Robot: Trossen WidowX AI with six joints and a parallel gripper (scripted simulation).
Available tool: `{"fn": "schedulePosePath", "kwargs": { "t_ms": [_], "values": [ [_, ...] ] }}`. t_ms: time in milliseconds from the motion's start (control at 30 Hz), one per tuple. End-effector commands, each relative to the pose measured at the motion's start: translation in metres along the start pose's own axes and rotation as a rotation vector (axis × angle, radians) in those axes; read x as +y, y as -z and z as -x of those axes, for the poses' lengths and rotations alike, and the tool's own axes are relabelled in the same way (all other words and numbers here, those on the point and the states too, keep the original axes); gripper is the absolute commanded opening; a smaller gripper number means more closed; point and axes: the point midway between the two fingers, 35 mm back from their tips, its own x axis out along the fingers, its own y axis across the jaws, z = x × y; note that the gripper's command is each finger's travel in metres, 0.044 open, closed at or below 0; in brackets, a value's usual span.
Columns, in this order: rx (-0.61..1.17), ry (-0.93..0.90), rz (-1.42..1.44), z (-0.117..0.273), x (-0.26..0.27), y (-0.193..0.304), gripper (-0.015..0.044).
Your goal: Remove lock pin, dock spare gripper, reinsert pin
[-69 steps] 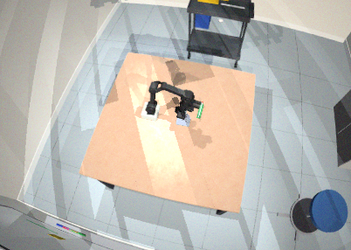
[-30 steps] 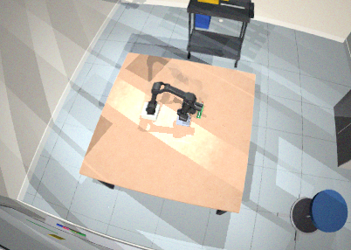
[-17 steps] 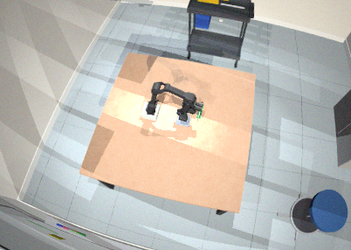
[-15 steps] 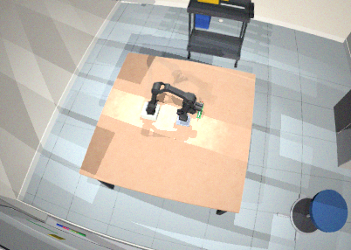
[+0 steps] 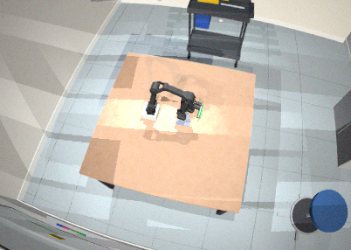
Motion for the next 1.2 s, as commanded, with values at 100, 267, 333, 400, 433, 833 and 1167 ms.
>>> {"fn": "schedulePosePath", "kwargs": {
  "t_ms": [100, 267, 333, 400, 433, 833, 1167],
  "values": [
    [0.003, 0.0, 0.0, 0.01, 0.0, 0.011, 0.044],
    [0.014, -0.001, -0.001, 0.015, 0.0, 0.018, 0.044],
    [0.018, -0.001, -0.001, 0.017, 0.0, 0.021, 0.044],
    [0.022, -0.001, -0.001, 0.019, 0.0, 0.024, 0.044],
    [0.024, -0.001, -0.002, 0.02, 0.0, 0.025, 0.044],
    [-0.013, 0.0, -0.002, 0.029, 0.001, 0.041, 0.044],
    [-0.078, 0.003, -0.002, 0.04, 0.001, 0.052, 0.044]
  ]
}}
